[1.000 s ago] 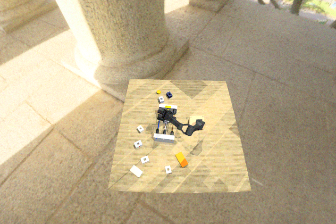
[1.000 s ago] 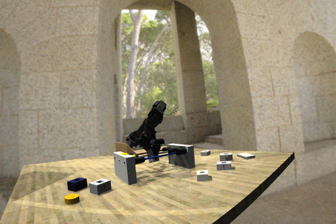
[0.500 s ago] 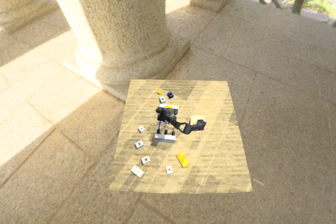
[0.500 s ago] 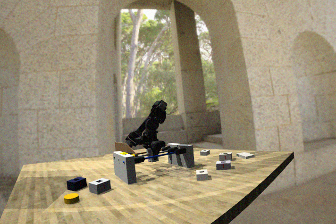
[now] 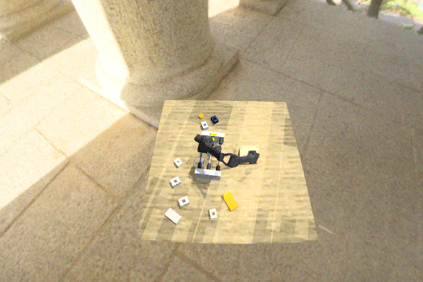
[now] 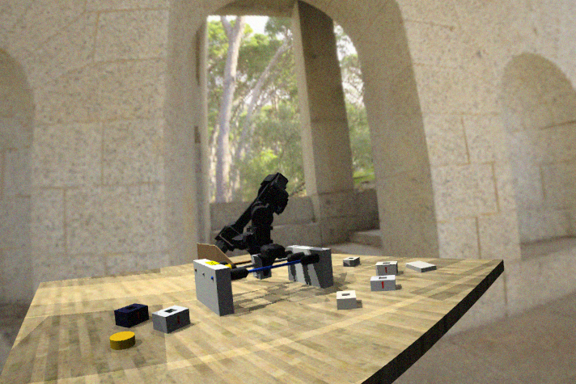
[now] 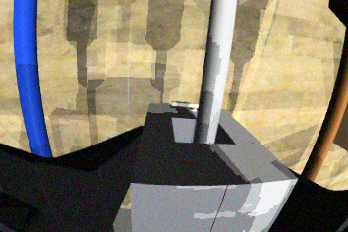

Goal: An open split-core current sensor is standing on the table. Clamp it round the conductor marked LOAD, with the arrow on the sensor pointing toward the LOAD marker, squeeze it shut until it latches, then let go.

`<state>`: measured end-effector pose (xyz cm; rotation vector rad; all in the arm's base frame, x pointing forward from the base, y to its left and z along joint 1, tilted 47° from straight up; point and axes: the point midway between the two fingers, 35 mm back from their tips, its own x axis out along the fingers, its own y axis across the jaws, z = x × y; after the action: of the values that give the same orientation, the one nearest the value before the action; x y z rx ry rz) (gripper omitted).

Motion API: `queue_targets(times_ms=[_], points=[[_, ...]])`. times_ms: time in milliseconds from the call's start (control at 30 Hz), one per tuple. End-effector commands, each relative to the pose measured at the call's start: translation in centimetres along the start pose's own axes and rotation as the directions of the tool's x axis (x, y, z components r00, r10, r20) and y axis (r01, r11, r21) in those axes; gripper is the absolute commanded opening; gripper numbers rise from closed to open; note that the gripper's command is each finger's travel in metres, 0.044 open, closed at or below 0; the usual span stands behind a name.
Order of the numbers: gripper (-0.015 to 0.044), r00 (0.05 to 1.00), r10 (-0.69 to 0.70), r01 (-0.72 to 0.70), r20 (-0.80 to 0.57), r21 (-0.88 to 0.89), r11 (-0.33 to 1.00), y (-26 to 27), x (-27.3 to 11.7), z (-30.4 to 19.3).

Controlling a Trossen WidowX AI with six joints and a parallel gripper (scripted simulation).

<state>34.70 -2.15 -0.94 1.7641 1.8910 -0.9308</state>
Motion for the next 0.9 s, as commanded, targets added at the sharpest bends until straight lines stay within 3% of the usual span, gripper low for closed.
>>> queue_targets(times_ms=[0, 67, 400, 867], points=[[0.0000, 1.000, -0.001, 0.001, 0.003, -0.002, 1.000, 0.12, 0.37, 0.07], [0.0000, 1.000, 0.001, -0.001, 0.002, -0.001, 1.000, 0.14, 0.69, 0.05], [0.0262, 1.000, -0.001, 0.001, 0.004, -0.004, 1.000, 0.09, 0.15, 0.02], [0.0264, 1.000, -0.001, 0.001, 0.004, -0.004, 1.000, 0.09, 0.15, 0.02]])
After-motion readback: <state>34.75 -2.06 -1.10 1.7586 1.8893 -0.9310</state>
